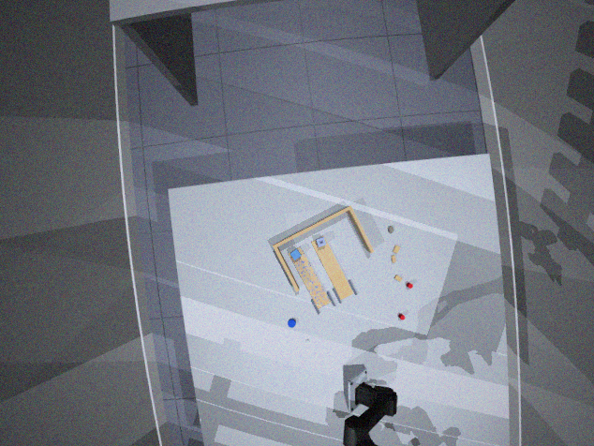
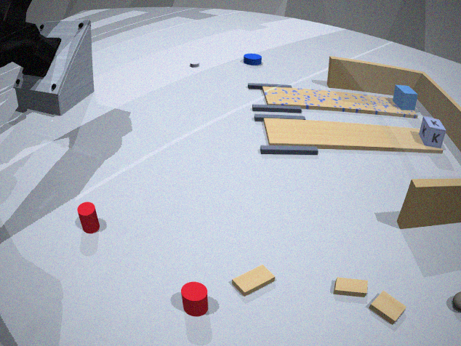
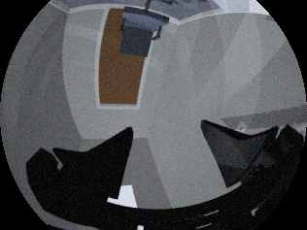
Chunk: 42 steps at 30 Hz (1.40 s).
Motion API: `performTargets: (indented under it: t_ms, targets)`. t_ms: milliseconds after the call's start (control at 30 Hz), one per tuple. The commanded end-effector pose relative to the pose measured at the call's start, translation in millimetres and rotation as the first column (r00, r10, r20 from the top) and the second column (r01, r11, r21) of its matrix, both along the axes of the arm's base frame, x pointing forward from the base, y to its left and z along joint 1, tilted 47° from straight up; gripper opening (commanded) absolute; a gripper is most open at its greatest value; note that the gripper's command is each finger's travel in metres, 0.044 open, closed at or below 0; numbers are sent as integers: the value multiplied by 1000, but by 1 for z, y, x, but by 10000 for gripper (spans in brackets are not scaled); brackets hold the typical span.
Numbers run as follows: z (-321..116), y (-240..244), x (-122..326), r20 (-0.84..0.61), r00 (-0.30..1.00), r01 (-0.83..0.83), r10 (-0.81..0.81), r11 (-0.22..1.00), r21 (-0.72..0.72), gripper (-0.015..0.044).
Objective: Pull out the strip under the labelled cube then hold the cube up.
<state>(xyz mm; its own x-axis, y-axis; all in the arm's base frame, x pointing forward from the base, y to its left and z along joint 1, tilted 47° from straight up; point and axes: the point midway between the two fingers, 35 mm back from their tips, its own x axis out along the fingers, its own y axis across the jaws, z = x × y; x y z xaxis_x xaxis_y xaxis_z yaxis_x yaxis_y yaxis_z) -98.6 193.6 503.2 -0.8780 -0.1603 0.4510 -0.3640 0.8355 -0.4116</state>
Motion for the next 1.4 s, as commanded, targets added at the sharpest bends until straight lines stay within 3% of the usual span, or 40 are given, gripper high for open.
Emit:
performTargets:
  t_ms: [0,133,333,500,667,1000,1167,1367]
  targets:
    - [0,-1,-1,-1,1000,-2,2,1000,4,400]
    - [8,-32,-15,-20,998,-55,57,992,111,400]
    - [20,-122,-32,-99,972,-152,211,895,418,400]
    - [21,-208,-23,-180,923,-131,340,718,683,400]
    - [14,-283,10,-268,832,-41,485,536,843,400]
    - [-12,-361,84,-376,622,191,687,332,924,400]
    - [-42,-395,157,-430,378,415,820,265,870,400]
    - [-88,-403,251,-447,27,658,894,320,681,400]
